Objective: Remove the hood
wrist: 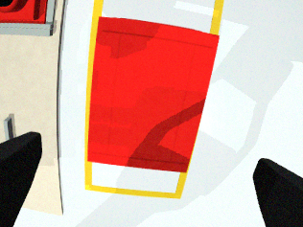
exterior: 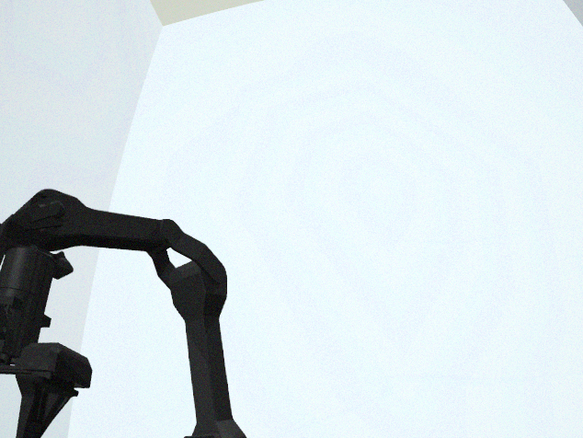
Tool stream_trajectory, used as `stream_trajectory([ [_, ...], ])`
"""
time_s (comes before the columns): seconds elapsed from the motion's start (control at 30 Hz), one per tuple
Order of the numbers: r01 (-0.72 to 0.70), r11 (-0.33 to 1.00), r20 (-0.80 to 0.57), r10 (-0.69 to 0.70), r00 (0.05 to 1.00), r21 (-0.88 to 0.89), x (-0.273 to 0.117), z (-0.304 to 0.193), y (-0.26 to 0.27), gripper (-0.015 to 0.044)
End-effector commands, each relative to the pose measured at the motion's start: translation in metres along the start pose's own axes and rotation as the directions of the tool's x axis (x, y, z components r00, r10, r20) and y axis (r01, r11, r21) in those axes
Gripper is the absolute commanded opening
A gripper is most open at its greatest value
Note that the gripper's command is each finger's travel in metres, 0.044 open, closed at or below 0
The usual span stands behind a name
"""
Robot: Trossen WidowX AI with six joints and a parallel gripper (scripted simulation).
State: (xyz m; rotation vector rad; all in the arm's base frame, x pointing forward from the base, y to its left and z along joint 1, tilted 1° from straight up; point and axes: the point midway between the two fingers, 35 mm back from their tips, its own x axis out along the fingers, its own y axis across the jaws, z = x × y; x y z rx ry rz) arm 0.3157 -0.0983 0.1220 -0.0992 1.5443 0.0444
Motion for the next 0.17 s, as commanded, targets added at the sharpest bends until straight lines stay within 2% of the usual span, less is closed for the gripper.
stream_trajectory([
  [0.0, -0.002, 1.0, -0.002, 0.002, 1.0, 0.004, 0.0, -0.0004, 0.0006, 0.044],
  [0.13, -0.002, 1.0, -0.002, 0.002, 1.0, 0.004, 0.0, -0.0004, 0.0006, 0.044],
])
